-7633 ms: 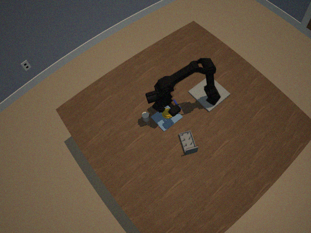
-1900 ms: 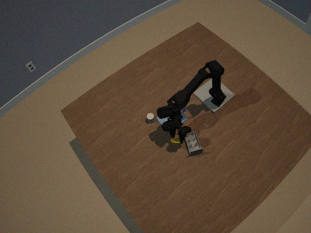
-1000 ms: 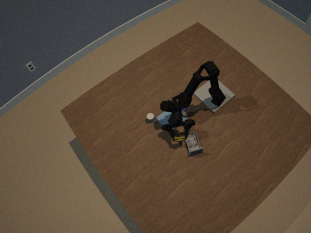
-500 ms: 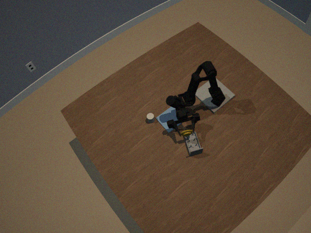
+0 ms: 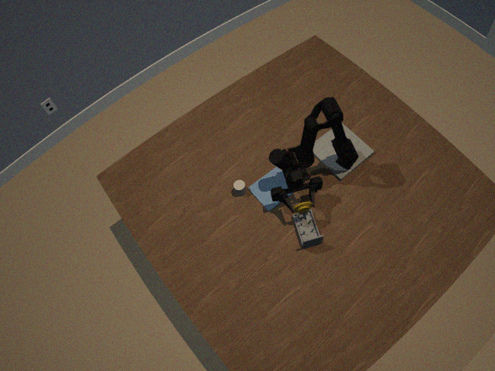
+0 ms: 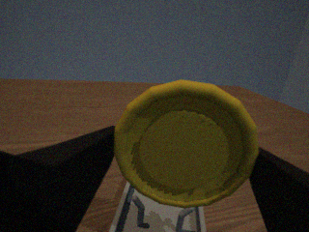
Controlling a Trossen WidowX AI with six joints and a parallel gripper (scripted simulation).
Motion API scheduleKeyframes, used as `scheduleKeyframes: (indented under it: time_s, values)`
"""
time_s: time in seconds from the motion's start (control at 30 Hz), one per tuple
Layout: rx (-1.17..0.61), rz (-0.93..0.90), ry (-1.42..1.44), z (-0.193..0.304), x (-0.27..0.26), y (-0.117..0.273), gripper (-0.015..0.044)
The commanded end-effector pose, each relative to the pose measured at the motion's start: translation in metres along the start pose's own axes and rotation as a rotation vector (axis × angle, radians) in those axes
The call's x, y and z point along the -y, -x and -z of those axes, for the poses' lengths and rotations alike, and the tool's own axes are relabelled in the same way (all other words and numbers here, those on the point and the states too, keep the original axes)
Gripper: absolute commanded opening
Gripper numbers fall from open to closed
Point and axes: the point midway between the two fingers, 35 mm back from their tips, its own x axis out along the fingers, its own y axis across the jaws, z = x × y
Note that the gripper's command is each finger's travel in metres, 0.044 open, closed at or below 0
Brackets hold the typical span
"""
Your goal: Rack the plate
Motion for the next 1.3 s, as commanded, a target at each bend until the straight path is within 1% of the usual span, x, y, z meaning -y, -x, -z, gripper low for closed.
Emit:
scheduleKeyframes:
  time_s: [0.0,0.6,0.77,1.27]
  values:
    - [0.001,-0.004,-0.005,0.004,-0.001,-0.001,0.0]
    - [0.001,-0.003,0.003,0.03,-0.004,-0.011,0.0]
    - [-0.001,-0.003,0.081,0.052,-0.005,-0.012,0.0]
    - [0.0,-0.006,0.056,0.051,-0.007,-0.011,0.0]
